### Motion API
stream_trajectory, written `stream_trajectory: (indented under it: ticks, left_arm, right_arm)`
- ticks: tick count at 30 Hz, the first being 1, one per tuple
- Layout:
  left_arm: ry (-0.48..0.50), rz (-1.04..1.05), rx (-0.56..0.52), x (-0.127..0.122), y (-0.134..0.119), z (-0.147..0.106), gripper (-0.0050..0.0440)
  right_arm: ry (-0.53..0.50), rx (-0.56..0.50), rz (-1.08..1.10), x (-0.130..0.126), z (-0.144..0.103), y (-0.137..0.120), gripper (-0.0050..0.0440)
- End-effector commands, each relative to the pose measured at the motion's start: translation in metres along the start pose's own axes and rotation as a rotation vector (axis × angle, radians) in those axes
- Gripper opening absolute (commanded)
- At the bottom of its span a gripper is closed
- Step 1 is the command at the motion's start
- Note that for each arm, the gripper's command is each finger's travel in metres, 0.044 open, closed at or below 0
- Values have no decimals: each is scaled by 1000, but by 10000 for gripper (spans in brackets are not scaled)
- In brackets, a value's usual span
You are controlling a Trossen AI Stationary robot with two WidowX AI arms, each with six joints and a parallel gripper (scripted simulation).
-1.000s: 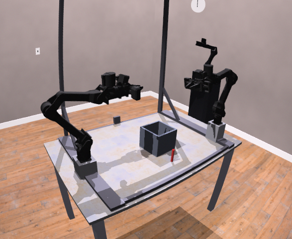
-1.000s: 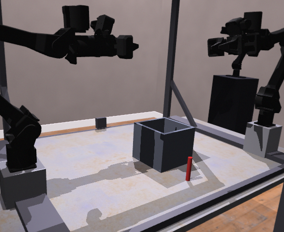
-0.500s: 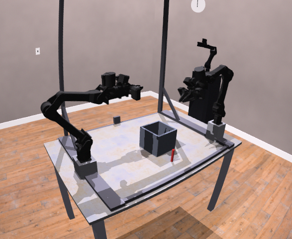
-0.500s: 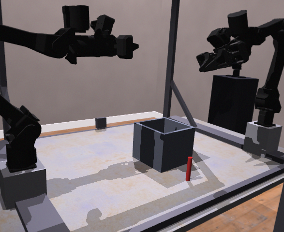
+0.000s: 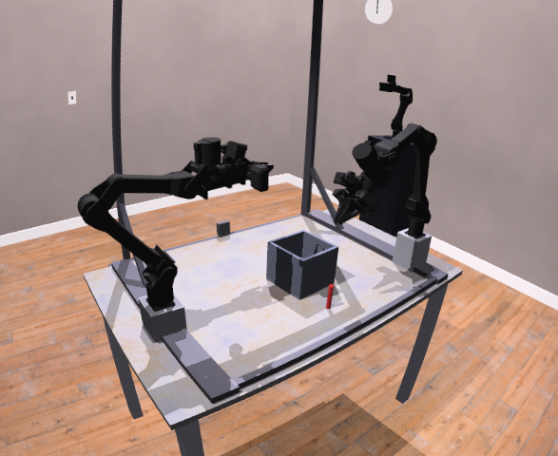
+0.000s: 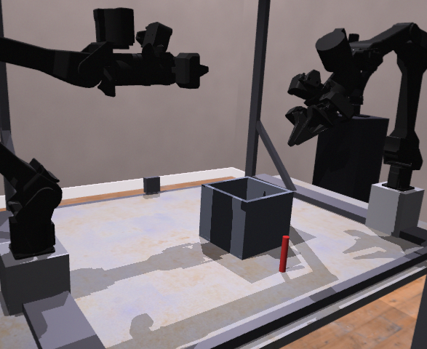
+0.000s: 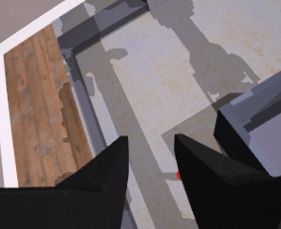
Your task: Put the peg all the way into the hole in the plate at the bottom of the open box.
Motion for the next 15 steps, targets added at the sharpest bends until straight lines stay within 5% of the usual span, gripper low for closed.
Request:
stream_trajectory:
  ticks: [1,15]
  left_arm:
    - [-43,59,127,5,-8,27,125]
    - [-190,180,396,7,-51,86,125]
  right_arm:
    - [-11,-17,-2,-4,0,9,105]
    - [-11,-17,-2,-4,0,9,105]
Point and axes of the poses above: on each arm, the point midway between the two fingers, 35 mm back from their tips, its own z axis out along the fingers, its own x axis across the jaws, y = z × x, the point moved 1 cm from there along -z, back along the fingers, and after that the axes turned 15 degrees about -z, right-handed, at the moved point
